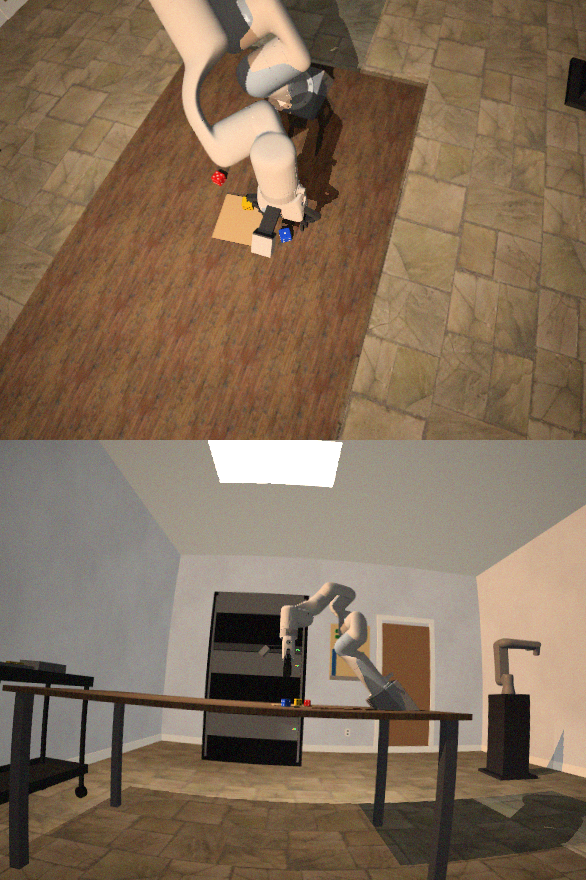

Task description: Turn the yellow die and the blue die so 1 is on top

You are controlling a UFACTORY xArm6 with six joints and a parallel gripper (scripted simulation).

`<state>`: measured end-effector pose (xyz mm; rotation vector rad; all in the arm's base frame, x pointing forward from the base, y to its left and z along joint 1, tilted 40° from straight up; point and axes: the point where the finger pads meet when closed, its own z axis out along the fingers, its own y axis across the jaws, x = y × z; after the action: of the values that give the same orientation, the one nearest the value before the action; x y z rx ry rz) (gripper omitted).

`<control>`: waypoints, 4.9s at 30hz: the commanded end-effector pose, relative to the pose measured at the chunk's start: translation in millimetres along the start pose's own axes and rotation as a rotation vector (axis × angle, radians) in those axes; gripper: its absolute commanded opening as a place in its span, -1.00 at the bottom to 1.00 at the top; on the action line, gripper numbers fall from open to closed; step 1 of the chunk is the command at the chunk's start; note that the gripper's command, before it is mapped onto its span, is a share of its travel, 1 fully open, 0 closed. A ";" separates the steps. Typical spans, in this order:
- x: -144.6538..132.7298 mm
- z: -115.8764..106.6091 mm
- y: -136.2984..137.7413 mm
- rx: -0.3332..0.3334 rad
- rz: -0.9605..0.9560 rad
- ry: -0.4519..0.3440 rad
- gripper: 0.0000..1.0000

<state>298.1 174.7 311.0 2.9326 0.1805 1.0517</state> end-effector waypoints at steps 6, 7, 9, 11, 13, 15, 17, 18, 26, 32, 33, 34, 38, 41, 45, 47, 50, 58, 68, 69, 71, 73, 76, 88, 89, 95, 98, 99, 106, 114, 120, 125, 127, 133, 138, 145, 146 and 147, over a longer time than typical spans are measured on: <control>1.0 0.7 0.1 -0.006 0.273 0.010 1.00; 0.9 1.0 0.1 -0.006 0.307 0.010 1.00; 0.9 1.3 0.2 -0.006 0.356 0.010 1.00; 0.9 1.4 0.3 -0.006 0.383 0.010 1.00; 0.9 1.8 0.4 -0.005 0.442 0.010 1.00; 0.8 2.2 0.5 -0.005 0.501 0.011 1.00; 0.8 2.2 0.5 -0.005 0.503 0.011 1.00; 0.8 2.2 0.5 -0.005 0.503 0.011 1.00; 0.7 3.8 0.9 -0.004 0.747 0.011 1.00; 0.6 4.8 1.2 -0.003 0.892 0.012 1.00; 0.6 4.9 1.2 -0.003 0.915 0.012 1.00; 0.6 4.9 1.2 -0.003 0.915 0.012 1.00; 0.5 5.7 1.4 -0.002 1.032 0.012 1.00; 0.5 6.1 1.6 -0.002 1.104 0.012 1.00; 0.4 6.7 1.7 -0.001 1.201 0.013 1.00; 0.4 7.1 1.8 -0.001 1.250 0.013 1.00; 0.3 7.4 1.9 -0.001 1.306 0.013 1.00; 0.2 8.7 2.3 0.000 1.503 0.013 1.00; 0.0 10.1 2.7 0.002 1.721 0.014 1.00; 0.0 10.1 2.7 0.002 1.721 0.014 1.00; 0.0 10.6 2.9 0.003 1.808 0.014 1.00; -0.1 10.9 3.0 0.003 1.851 0.014 1.00; -0.1 11.4 3.1 0.003 1.921 0.014 1.00; -0.3 13.2 3.7 0.006 2.211 0.014 1.00; -0.4 13.3 3.7 0.006 2.231 0.014 1.00; -0.5 14.2 4.0 0.007 2.370 0.014 1.00; -0.5 14.7 4.2 0.008 2.444 0.014 1.00; -0.6 14.9 4.2 0.008 2.469 0.014 1.00; -0.7 15.9 4.5 0.009 2.629 0.014 1.00; -0.8 17.0 4.9 0.011 2.804 0.014 1.00; -0.9 17.7 5.1 0.012 2.916 0.013 1.00; -1.1 18.7 5.5 0.014 3.074 0.013 1.00; -1.1 18.9 5.5 0.014 3.102 0.013 1.00; -1.3 19.9 5.9 0.016 3.265 0.012 1.00; -1.4 20.5 6.1 0.017 3.369 0.012 1.00; -1.5 21.6 6.5 0.019 3.542 0.011 1.00; -1.5 21.7 6.5 0.019 3.545 0.011 1.00; -1.6 21.9 6.6 0.020 3.591 0.011 1.00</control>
<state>310.8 168.2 292.7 0.2142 2.4499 0.1111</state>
